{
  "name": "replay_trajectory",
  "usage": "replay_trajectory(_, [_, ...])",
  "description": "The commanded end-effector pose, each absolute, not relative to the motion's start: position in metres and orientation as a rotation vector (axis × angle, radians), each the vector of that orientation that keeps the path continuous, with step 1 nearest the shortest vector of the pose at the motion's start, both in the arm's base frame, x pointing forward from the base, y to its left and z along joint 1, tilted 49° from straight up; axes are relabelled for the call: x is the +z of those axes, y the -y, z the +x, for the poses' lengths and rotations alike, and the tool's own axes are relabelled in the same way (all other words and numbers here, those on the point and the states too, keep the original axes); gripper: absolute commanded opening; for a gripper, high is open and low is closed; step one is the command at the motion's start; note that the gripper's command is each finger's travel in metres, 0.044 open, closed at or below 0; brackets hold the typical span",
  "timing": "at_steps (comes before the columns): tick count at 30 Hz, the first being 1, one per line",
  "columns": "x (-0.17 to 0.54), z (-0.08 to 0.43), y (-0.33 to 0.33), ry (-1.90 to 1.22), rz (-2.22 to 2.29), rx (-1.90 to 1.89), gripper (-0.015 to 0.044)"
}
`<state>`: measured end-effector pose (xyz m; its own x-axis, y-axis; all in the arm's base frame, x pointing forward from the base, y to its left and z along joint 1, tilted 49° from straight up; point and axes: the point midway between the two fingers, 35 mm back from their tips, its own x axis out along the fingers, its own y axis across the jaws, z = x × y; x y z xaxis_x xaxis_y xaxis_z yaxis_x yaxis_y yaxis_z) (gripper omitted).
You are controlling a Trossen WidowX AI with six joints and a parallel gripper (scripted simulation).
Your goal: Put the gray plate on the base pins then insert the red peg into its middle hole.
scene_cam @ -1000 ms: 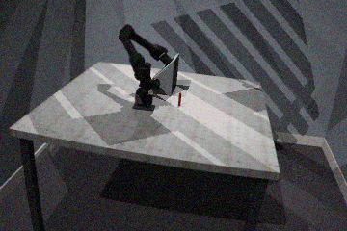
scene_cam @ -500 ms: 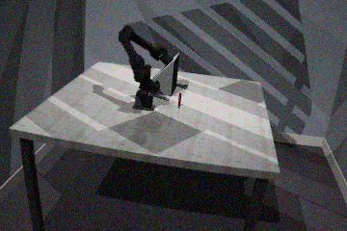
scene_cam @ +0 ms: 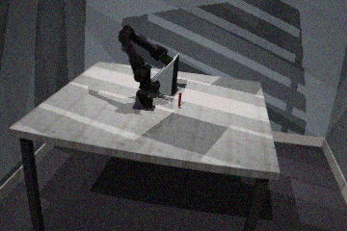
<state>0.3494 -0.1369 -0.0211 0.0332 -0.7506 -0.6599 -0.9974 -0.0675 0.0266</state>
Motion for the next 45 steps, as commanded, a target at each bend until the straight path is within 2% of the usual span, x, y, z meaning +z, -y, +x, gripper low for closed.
replay_trajectory(1, [-0.021, 0.350, 0.137, -1.765, -1.870, 0.729, 0.0420])
replay_trajectory(2, [-0.021, 0.350, 0.137, -1.765, -1.870, 0.729, 0.0440])
replay_trajectory(9, [-0.019, 0.350, 0.135, -1.764, -1.869, 0.730, 0.0440])
replay_trajectory(17, [0.052, 0.348, 0.052, -1.767, -1.863, 0.742, 0.0440])
replay_trajectory(27, [0.050, 0.350, 0.045, -1.768, -1.854, 0.729, 0.0440])
replay_trajectory(45, [-0.033, 0.310, -0.034, -1.550, -0.862, -0.412, 0.0440])
